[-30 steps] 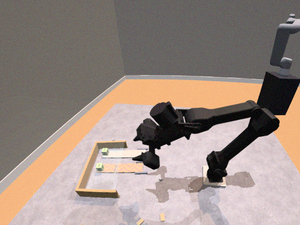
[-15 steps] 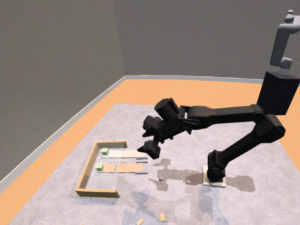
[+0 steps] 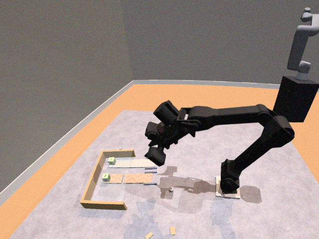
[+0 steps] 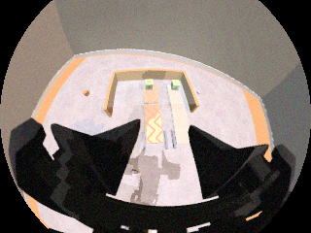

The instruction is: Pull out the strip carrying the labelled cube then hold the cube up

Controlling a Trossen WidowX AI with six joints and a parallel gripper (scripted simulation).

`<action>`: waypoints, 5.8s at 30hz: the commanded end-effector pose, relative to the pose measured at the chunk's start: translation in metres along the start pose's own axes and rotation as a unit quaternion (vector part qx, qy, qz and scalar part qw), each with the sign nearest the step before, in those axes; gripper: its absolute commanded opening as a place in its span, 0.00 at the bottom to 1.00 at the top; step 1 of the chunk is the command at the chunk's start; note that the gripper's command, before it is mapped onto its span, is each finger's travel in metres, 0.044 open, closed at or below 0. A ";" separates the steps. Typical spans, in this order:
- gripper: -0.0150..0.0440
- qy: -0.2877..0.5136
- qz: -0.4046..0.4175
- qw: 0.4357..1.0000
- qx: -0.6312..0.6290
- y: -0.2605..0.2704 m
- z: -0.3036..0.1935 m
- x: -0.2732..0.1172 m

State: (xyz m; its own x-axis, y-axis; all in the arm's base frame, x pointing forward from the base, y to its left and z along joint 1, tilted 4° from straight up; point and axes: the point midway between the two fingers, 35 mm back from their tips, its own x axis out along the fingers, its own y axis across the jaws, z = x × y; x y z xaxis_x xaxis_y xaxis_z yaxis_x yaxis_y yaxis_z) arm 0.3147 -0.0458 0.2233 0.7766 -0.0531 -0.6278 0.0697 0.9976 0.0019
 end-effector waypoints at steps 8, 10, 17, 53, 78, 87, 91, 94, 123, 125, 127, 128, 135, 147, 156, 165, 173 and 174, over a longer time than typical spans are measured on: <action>0.26 0.214 -0.025 0.976 -0.033 -0.054 -0.006 0.061; 0.25 0.246 -0.017 0.968 -0.042 -0.061 -0.008 0.071; 0.25 0.366 0.036 0.927 -0.072 -0.090 -0.027 0.110; 0.25 0.390 0.052 0.916 -0.077 -0.092 -0.068 0.152; 0.25 0.390 0.052 0.916 -0.077 -0.091 -0.085 0.166; 0.25 0.390 0.052 0.916 -0.077 -0.091 -0.085 0.167; 0.25 0.390 0.052 0.916 -0.077 -0.091 -0.086 0.167; 0.25 0.390 0.052 0.916 -0.077 -0.091 -0.086 0.167; 0.25 0.390 0.052 0.916 -0.077 -0.091 -0.087 0.169; 0.25 0.390 0.052 0.916 -0.077 -0.091 -0.087 0.169; 0.25 0.390 0.052 0.916 -0.077 -0.091 -0.087 0.170; 0.25 0.390 0.052 0.916 -0.077 -0.091 -0.087 0.170; 0.25 0.390 0.052 0.916 -0.077 -0.091 -0.087 0.170; 0.25 0.390 0.052 0.916 -0.077 -0.091 -0.088 0.172; 0.25 0.390 0.052 0.916 -0.077 -0.092 -0.091 0.169; 0.25 0.391 0.052 0.916 -0.077 -0.095 -0.101 0.159; 0.25 0.392 0.052 0.915 -0.077 -0.098 -0.110 0.151; 0.25 0.392 0.052 0.915 -0.077 -0.098 -0.111 0.150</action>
State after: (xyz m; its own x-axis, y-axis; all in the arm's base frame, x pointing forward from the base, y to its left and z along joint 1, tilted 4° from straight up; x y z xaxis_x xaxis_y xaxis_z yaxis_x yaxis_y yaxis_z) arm 0.3634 -0.1460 0.0487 0.1032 0.0266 -0.9943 -0.1144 0.9933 0.0147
